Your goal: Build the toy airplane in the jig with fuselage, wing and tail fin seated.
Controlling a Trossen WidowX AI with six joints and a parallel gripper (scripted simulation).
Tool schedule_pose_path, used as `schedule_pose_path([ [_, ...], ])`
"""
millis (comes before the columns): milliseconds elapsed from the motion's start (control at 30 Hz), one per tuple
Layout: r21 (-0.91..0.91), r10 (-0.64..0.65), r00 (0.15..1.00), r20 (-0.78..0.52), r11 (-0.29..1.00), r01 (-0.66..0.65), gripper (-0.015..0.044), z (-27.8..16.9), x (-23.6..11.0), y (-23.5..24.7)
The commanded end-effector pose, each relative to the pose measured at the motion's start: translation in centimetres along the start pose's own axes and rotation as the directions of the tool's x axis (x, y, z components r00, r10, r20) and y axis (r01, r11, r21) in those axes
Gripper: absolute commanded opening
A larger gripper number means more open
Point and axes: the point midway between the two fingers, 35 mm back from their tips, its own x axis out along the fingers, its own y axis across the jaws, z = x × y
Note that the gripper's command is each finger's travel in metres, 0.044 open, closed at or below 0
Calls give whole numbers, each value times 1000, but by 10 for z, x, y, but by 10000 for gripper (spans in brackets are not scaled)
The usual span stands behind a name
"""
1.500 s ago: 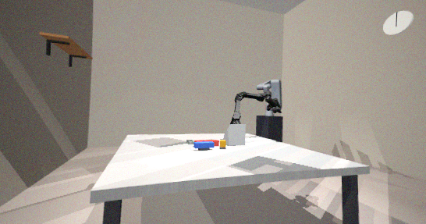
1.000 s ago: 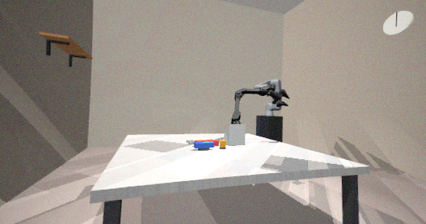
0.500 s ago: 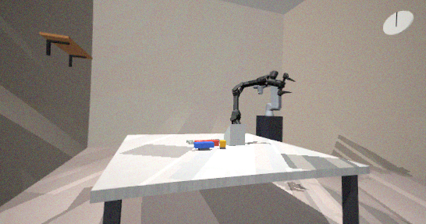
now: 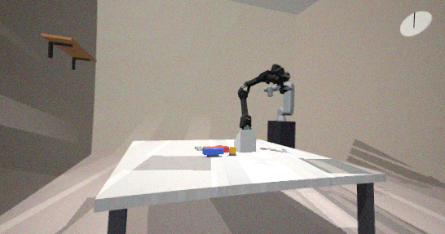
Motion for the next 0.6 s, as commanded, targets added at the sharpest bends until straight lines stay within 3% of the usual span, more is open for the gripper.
schedule_pose_path([
  [0, 191, -34, 992, -124, 980, 58, 440, -57, 1, -31],
  [300, 533, 3, 922, -388, 817, 221, 440, -202, -11, -68],
  [567, 724, 105, 813, -573, 530, 442, 440, -309, -37, -65],
])
